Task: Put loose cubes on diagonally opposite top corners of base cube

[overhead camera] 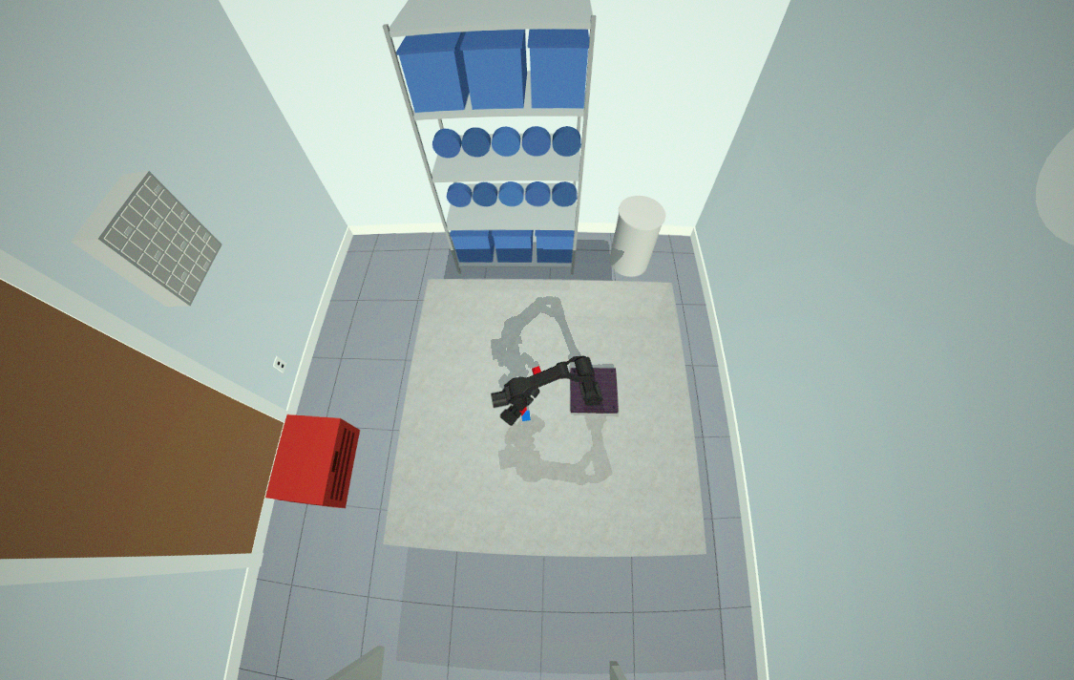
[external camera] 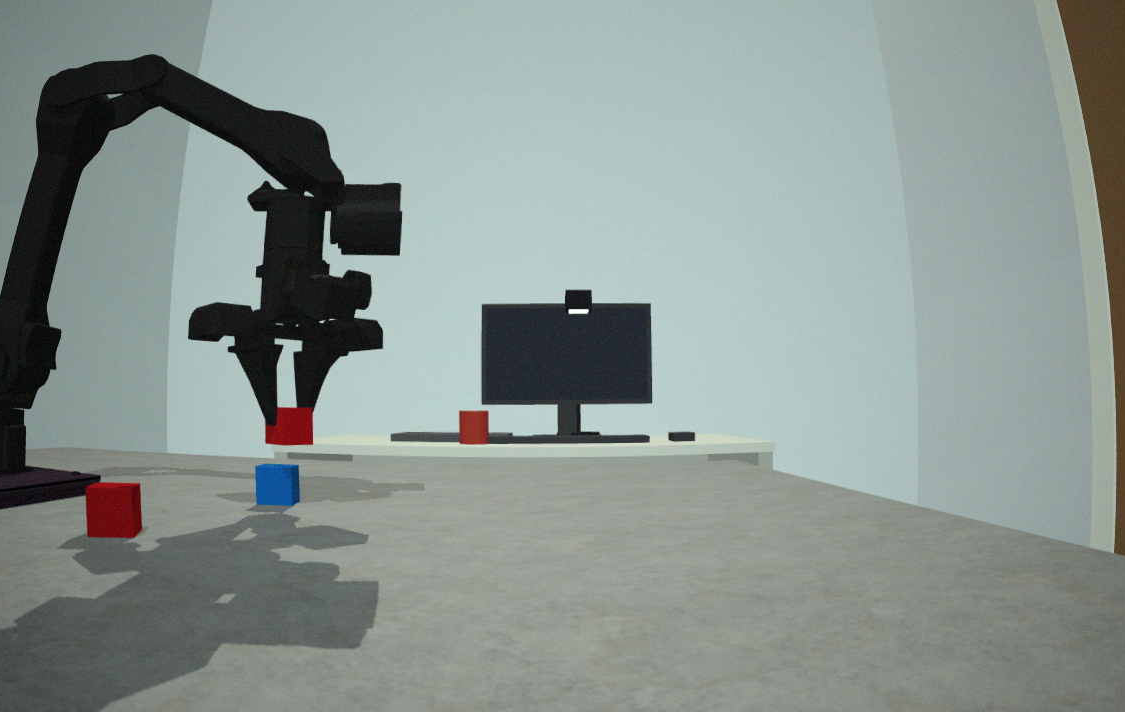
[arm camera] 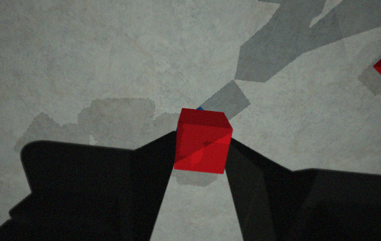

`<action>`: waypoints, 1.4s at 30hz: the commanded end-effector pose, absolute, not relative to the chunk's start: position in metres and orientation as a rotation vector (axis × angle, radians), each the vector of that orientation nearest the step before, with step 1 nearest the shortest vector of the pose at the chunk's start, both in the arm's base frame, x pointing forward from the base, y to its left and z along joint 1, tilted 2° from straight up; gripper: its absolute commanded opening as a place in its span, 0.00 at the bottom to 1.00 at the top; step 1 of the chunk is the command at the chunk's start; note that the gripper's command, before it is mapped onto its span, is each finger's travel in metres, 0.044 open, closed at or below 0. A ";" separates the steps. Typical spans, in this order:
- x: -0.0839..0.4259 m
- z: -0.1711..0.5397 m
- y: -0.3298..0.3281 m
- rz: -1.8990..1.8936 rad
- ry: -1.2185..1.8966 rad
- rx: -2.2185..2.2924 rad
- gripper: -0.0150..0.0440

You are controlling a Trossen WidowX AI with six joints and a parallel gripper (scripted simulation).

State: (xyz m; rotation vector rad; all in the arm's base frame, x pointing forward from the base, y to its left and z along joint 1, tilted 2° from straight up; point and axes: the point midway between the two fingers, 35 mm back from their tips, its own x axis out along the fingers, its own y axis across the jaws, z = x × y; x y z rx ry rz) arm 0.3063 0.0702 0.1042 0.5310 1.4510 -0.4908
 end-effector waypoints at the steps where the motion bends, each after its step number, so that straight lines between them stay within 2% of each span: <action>1: 0.306 0.097 0.070 -0.490 1.451 0.524 0.43; 30: 0.307 0.085 0.070 -0.491 1.451 0.524 0.43; 34: 0.307 0.085 0.070 -0.491 1.451 0.524 0.60; 42: 0.306 0.092 0.070 -0.490 1.454 0.528 0.60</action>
